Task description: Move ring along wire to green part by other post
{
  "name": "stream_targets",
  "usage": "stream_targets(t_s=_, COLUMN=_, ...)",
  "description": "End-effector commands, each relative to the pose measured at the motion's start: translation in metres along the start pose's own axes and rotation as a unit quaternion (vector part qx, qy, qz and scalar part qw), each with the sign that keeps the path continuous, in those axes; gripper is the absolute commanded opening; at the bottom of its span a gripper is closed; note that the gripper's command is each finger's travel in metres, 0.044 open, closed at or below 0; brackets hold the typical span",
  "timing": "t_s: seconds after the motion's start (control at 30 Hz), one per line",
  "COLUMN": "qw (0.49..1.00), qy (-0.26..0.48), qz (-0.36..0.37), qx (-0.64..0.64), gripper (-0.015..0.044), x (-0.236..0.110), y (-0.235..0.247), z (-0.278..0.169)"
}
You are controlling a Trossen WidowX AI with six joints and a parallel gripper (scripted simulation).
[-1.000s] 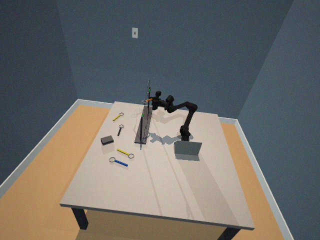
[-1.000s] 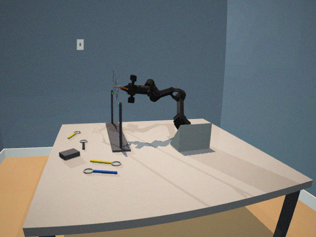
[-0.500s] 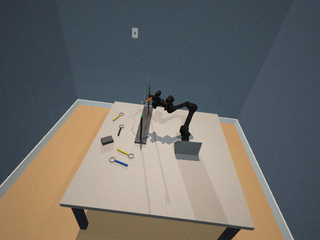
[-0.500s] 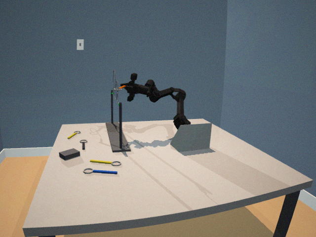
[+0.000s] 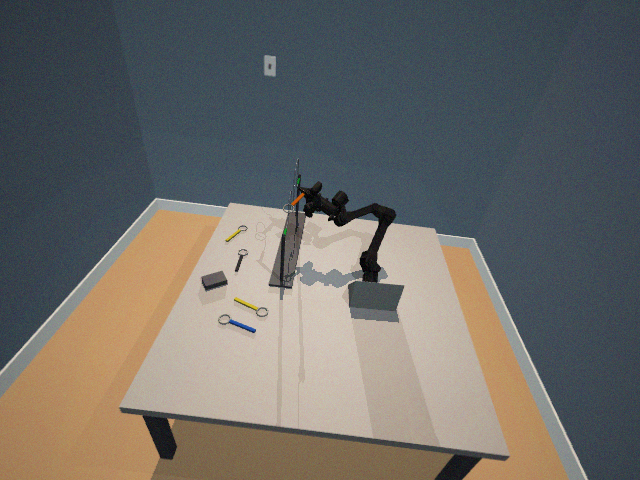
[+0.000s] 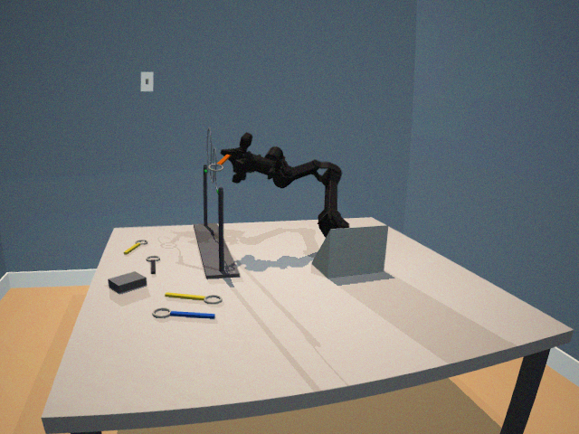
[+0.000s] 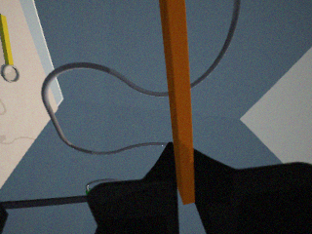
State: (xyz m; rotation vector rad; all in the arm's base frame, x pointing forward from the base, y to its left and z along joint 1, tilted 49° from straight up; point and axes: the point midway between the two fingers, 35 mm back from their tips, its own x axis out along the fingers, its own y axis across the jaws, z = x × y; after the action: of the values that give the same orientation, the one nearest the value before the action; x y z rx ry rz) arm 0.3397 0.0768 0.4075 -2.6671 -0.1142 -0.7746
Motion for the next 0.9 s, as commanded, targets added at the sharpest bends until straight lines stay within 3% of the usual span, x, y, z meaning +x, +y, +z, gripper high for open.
stream_targets(t_s=0.0, qw=1.0, qy=-0.002, qz=-0.008, qx=-0.014, gripper=-0.015, x=0.0, y=0.002, z=0.0)
stream_targets(t_s=0.87, qw=0.987, qy=0.02, qz=0.077, qx=0.139, gripper=-0.015, x=-0.011, y=0.064, z=0.004)
